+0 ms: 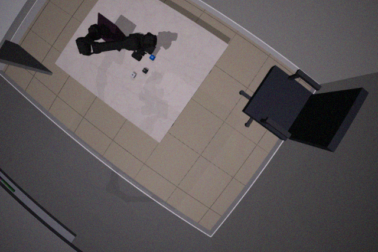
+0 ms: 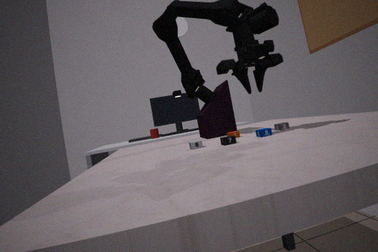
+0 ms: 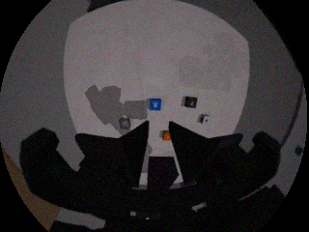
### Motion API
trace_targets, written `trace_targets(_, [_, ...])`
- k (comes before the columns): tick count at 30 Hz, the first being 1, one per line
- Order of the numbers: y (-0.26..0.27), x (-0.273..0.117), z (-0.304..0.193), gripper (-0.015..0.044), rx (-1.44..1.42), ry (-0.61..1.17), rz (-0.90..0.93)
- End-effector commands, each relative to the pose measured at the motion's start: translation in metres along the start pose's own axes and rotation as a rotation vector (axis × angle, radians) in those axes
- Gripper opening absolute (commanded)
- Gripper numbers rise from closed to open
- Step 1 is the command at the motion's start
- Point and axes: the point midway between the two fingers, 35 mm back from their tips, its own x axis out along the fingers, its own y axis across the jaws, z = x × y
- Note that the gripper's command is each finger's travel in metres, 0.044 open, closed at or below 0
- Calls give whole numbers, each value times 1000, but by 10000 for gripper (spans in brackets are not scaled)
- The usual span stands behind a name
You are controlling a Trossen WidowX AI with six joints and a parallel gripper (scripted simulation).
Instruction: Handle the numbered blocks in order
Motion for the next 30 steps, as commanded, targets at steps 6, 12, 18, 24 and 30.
trace_targets(6, [-4, -1, 0, 120, 2, 11, 2])
trace_targets(12, [-108, -1, 19, 120, 2, 10, -1])
trace_targets(18, [-118, -1, 19, 120, 3, 11, -4])
trace_targets(24, [-118, 67, 20, 251, 3, 10, -5])
trace_targets(30, [-119, 80, 18, 400, 3, 11, -7])
